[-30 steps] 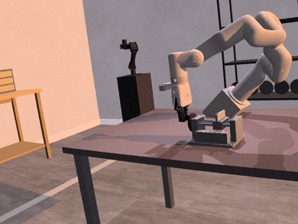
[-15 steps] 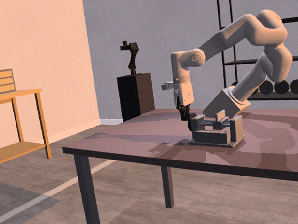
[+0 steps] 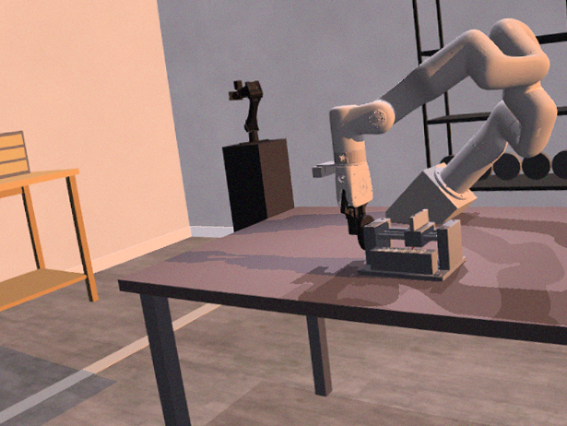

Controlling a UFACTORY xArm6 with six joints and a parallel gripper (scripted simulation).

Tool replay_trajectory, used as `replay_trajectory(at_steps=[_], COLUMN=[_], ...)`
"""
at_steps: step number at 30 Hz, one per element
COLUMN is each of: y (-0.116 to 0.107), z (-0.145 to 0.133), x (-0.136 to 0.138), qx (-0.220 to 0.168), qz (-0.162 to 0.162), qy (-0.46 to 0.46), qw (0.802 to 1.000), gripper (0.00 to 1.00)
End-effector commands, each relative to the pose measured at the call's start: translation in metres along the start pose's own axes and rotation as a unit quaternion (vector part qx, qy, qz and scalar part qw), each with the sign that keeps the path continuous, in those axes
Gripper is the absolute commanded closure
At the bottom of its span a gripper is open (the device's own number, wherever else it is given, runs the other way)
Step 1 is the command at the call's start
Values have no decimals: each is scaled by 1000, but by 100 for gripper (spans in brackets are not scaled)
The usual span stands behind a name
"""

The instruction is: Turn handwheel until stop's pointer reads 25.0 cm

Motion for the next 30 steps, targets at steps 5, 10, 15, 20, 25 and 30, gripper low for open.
replay_trajectory(at_steps=[5, 10, 15, 20, 25, 30], y=[18, 29, 34, 36, 36, 35], z=[0, -1, -3, -5, -6, -8], x=[0, -7, -15, -21, -27, -35], qx=[0, 0, 0, 0, 0, 0], qz=[2, 2, 2, 2, 2, 2], qy=[-1, -1, -1, -1, -1, -1], qw=[1000, 1000, 1000, 1000, 1000, 1000], gripper=[94, 94, 94, 94, 94, 94])
Point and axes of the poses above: the point where the finger pads meet when closed, its own y axis out along the fingers, its own x axis across the jaws, z = x × y, the point moved 5 cm from there along -y, back along the fingers, and after that the axes turned 13 degrees about y, right-handed, at the moved point
